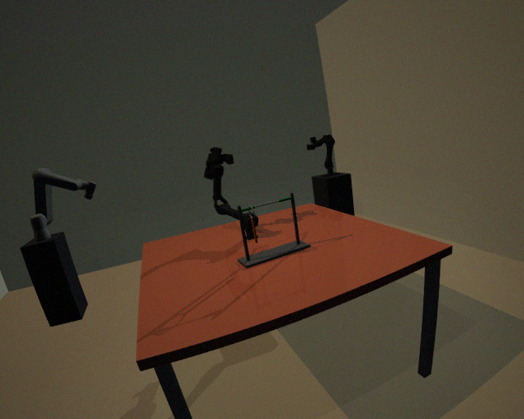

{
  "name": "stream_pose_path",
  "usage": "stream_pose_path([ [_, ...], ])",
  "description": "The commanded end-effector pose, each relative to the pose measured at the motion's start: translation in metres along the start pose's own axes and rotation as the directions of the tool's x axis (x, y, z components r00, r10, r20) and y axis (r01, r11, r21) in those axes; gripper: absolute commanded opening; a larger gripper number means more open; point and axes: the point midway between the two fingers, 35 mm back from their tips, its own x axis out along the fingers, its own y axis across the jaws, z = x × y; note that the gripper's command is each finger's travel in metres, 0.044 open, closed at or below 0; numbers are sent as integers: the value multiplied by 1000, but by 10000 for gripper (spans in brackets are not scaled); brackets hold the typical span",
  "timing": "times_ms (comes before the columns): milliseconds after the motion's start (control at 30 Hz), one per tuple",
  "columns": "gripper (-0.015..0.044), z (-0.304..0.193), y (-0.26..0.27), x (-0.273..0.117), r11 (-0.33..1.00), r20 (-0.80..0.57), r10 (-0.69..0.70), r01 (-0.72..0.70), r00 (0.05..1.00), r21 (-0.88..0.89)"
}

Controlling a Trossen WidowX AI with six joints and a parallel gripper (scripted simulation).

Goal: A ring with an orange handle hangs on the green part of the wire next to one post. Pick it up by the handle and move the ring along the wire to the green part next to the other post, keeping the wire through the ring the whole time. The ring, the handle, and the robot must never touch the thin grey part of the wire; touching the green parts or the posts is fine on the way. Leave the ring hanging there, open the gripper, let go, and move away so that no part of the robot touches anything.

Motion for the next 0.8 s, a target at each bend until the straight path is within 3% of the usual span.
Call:
stream_pose_path([
  [0, 160, 32, -50, 6, 998, 61, -65, 66, 996, -18],
  [367, 160, 109, -214, -21, 929, 273, -317, 355, 908, -102],
  [767, 160, 133, -378, -148, 668, 452, -625, 735, 637, -111],
])
